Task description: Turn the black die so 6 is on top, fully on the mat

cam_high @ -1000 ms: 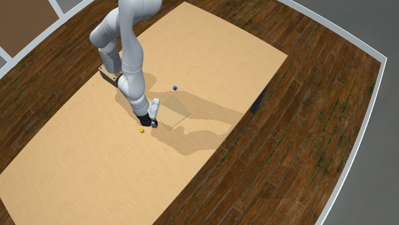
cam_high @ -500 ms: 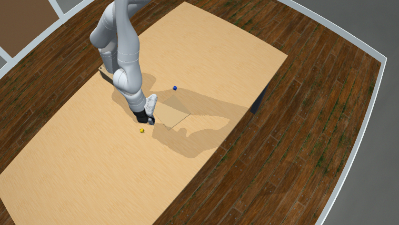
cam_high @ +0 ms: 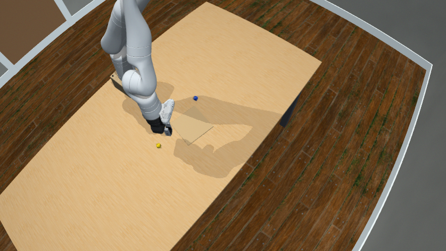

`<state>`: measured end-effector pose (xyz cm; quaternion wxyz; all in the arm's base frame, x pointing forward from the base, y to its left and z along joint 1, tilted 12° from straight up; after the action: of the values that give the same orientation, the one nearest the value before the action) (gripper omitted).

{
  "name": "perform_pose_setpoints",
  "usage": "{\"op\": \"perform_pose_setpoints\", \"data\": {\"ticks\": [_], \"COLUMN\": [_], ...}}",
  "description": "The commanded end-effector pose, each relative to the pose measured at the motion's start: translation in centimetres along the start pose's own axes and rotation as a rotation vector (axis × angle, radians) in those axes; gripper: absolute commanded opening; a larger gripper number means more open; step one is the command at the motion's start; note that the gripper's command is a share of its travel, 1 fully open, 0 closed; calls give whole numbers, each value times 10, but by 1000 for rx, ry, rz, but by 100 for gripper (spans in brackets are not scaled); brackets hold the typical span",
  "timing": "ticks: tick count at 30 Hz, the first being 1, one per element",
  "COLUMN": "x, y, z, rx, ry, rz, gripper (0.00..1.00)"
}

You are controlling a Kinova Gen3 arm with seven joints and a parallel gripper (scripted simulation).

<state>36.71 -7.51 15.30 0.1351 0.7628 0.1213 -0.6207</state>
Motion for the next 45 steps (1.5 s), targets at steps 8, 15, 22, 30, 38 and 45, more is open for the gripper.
{"op": "perform_pose_setpoints", "data": {"ticks": [8,15,22,30,38,45], "x": [-10,-11,-11,-10,-9,-8], "y": [-3,-3,-3,-3,-4,-5], "z": [-6,-6,-6,-6,-6,-7], "rx": [-12,-12,-11,-2,39,89], "ry": [15,15,15,14,11,6], "rz": [-1,-1,-1,-2,-5,-8], "gripper": [34,34,34,34,34,34]}}
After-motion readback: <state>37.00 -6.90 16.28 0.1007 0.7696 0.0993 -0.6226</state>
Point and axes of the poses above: the point where the finger pads meet when closed, its own x axis out along the fingers, its own y axis across the jaws, z = x × y, the point moved 6 cm from there along -x, back along the fingers, and after that the axes turned 12 degrees about x, right-handed, at the moved point
